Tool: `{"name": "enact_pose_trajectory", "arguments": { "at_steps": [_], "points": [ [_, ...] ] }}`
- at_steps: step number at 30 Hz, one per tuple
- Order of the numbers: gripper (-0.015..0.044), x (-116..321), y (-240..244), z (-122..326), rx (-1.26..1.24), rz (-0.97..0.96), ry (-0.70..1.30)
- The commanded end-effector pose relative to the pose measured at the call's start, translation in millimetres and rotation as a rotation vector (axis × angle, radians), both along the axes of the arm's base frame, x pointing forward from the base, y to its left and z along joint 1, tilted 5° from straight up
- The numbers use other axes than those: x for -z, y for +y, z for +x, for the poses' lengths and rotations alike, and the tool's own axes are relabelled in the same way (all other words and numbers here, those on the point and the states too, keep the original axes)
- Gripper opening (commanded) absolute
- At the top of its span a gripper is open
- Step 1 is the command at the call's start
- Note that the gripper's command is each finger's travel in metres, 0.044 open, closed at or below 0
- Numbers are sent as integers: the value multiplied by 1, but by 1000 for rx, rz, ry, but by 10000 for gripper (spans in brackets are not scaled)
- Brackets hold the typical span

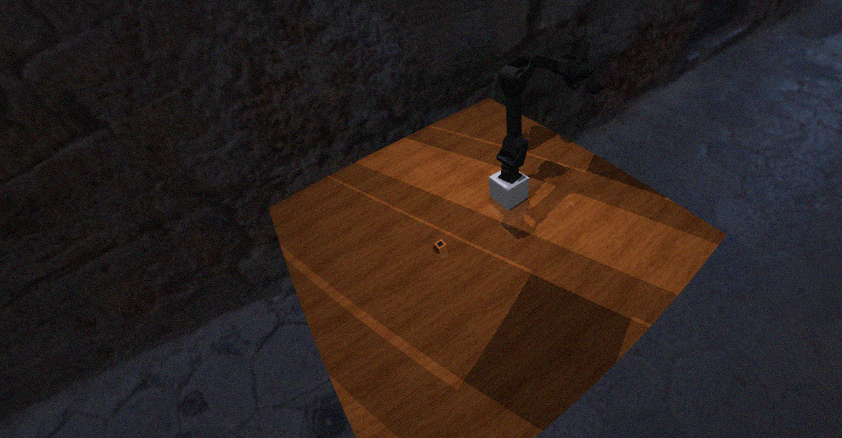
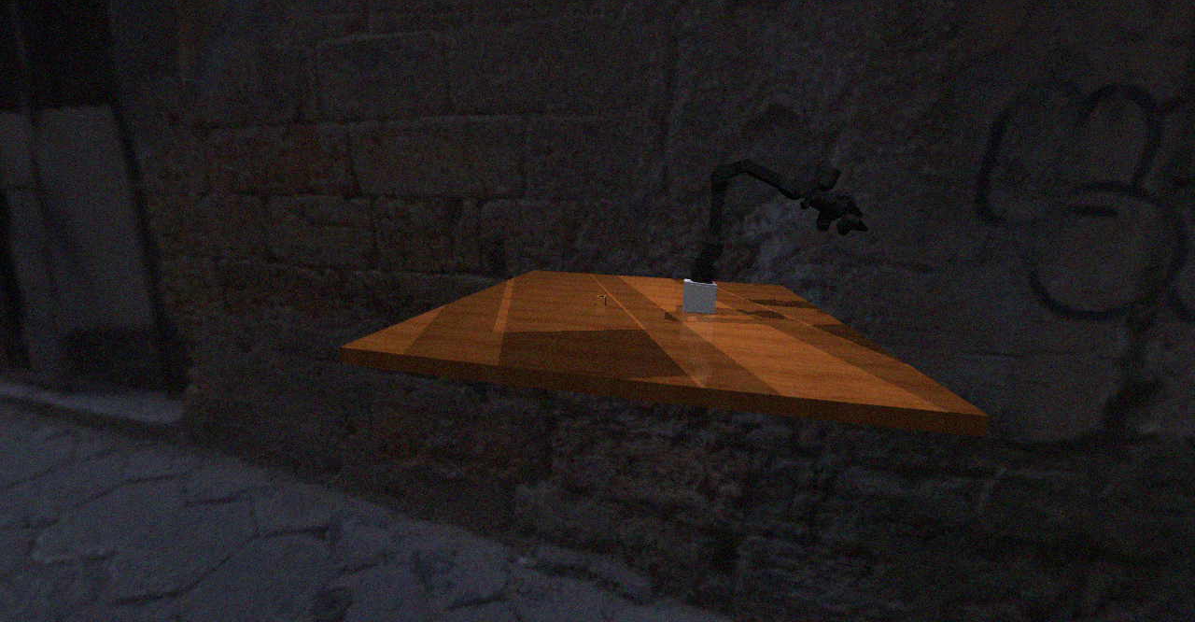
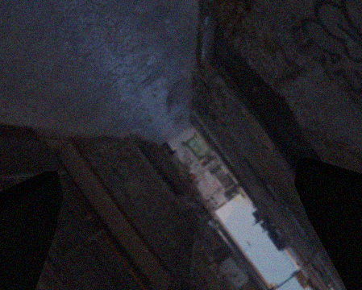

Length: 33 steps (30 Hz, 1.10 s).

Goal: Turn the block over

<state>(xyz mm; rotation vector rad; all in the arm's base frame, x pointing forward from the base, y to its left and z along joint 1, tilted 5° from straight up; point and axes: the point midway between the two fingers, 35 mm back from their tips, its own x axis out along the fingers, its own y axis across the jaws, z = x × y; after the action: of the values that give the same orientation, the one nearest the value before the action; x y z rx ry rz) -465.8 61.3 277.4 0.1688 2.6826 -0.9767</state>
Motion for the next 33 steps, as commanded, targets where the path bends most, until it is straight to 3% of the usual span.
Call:
{"name": "enact_pose_trajectory", "arguments": {
  "at_steps": [1, 10, 16, 26, 33],
  "points": [
    [426, 0, 3, 1, 7, -2, -1],
    [440, 23, 126, 39, 363, -214, -59],
    [440, 48, 211, 92, 666, -406, -75],
    [440, 84, 318, 210, 1161, -735, -4],
    [440, 108, 361, 315, 1501, -941, 95]
  ]
}}
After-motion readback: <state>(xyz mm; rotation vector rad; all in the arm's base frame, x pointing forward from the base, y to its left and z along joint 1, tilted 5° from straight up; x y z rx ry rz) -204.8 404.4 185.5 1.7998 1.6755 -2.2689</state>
